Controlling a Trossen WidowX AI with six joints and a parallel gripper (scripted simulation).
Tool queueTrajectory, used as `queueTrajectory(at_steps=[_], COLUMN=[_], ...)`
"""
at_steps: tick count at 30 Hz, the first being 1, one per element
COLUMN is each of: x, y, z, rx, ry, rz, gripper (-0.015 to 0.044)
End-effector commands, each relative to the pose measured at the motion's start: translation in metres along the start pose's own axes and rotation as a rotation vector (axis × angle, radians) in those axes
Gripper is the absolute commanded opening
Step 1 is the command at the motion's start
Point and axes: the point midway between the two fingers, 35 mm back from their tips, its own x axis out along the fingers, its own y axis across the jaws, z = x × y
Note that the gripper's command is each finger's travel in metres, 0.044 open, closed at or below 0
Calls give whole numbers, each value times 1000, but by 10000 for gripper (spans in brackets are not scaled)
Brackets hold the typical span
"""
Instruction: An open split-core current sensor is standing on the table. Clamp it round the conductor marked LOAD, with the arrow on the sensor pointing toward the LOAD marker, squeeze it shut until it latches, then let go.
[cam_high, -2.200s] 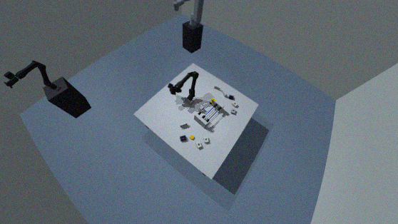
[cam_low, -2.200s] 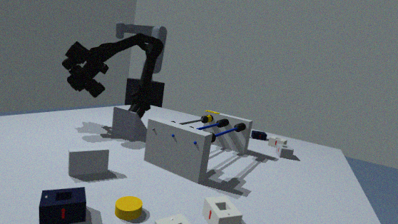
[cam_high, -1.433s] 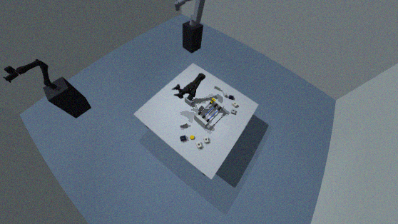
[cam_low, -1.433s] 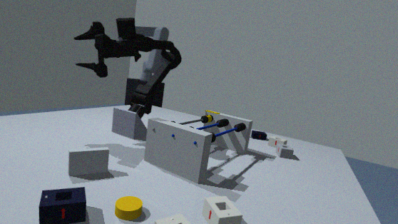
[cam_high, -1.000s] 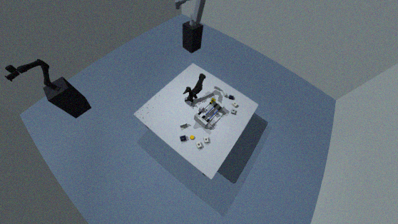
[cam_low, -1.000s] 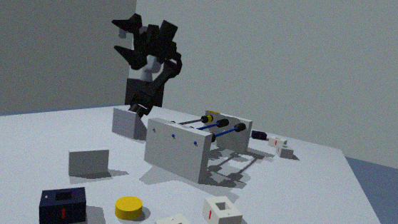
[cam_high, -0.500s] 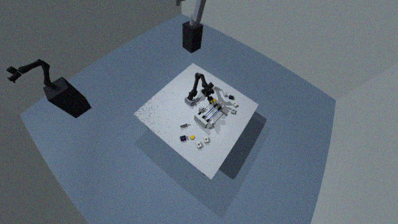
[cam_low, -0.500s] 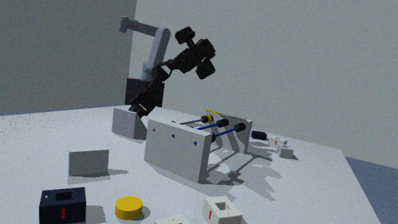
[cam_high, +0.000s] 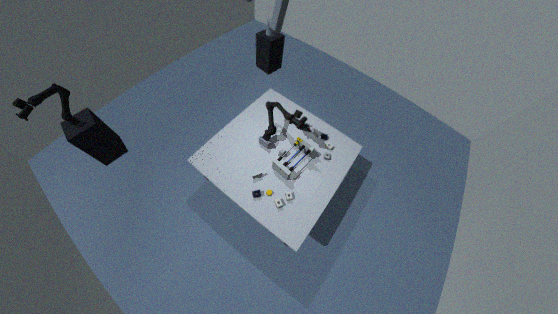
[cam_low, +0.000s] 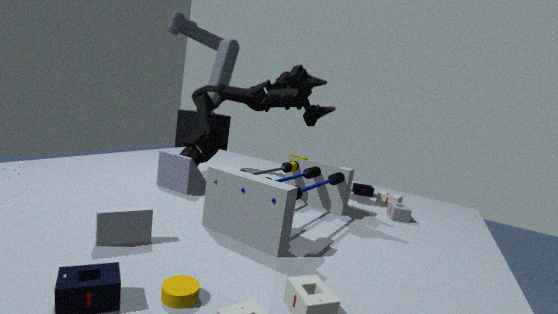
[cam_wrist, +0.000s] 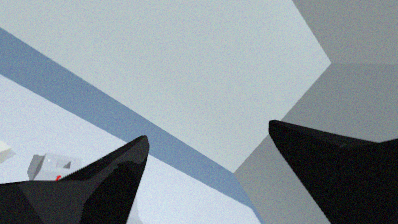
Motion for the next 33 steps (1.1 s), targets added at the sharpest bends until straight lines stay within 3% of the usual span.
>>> queueTrajectory(at_steps=[1, 4, 8, 14, 17, 21, 24, 33], x=[-2, 0, 3, -29, -56, -89, -101, -100], y=[6, 5, 3, 3, 11, 29, 36, 34], z=[3, -4, -55, -136, -155, -155, -132, -116], rx=[18, -1, -116, -165, -99, 131, 387, 515], ry=[-12, 18, 248, 617, 715, 735, 639, 565], rz=[25, 35, 131, 420, 597, 839, 946, 953], gripper=[440, 440, 440, 440, 440, 440, 440, 440])
